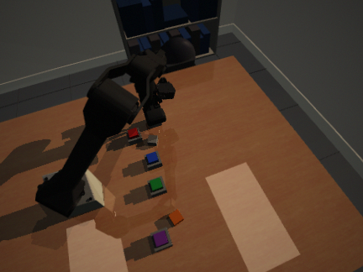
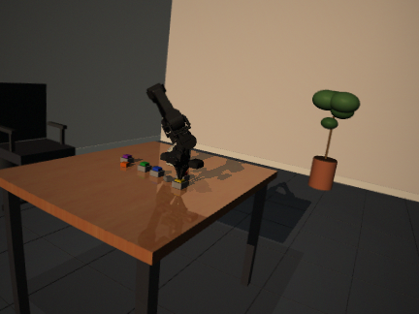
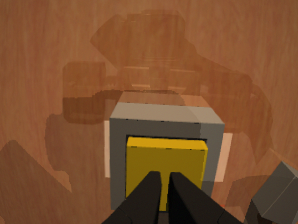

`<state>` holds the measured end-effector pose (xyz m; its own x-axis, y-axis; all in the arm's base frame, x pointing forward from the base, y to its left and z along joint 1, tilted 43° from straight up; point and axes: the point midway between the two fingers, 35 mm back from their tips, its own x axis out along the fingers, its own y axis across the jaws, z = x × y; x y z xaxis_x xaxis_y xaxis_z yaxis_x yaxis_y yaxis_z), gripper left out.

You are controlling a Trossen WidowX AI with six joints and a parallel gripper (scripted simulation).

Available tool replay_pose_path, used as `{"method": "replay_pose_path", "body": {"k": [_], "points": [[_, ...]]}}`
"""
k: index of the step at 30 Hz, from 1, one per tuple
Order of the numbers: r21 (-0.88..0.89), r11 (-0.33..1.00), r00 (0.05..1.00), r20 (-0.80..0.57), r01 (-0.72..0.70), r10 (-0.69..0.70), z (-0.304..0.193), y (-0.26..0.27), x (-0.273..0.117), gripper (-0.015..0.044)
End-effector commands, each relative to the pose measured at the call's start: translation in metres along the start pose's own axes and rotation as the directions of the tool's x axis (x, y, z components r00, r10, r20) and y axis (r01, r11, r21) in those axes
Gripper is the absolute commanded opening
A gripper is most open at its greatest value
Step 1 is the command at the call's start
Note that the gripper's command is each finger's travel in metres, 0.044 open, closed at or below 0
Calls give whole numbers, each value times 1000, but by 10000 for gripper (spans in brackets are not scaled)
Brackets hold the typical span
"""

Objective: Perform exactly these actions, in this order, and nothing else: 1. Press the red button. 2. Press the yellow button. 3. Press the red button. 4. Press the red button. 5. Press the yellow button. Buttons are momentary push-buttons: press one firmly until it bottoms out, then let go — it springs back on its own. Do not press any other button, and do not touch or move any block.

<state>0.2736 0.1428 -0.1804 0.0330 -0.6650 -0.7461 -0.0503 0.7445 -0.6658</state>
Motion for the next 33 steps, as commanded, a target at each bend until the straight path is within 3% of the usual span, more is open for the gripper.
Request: {"method": "replay_pose_path", "body": {"k": [1, 17, 20, 25, 30, 33], "points": [[-5, 1000, 1000, 0, 4, -4, -1, 0, 4, 20], [-5, 1000, 1000, 0, 4, -4, -1, 0, 4, 20], [-5, 1000, 1000, 0, 2, -2, 0, 0, -26, 20], [-6, 1000, 1000, 0, 2, -2, -1, 0, -30, 20], [-8, 1000, 1000, -2, 0, 0, -40, -7, -89, 151], [-8, 1000, 1000, -2, 1, -1, -42, -7, -92, 230]]}}
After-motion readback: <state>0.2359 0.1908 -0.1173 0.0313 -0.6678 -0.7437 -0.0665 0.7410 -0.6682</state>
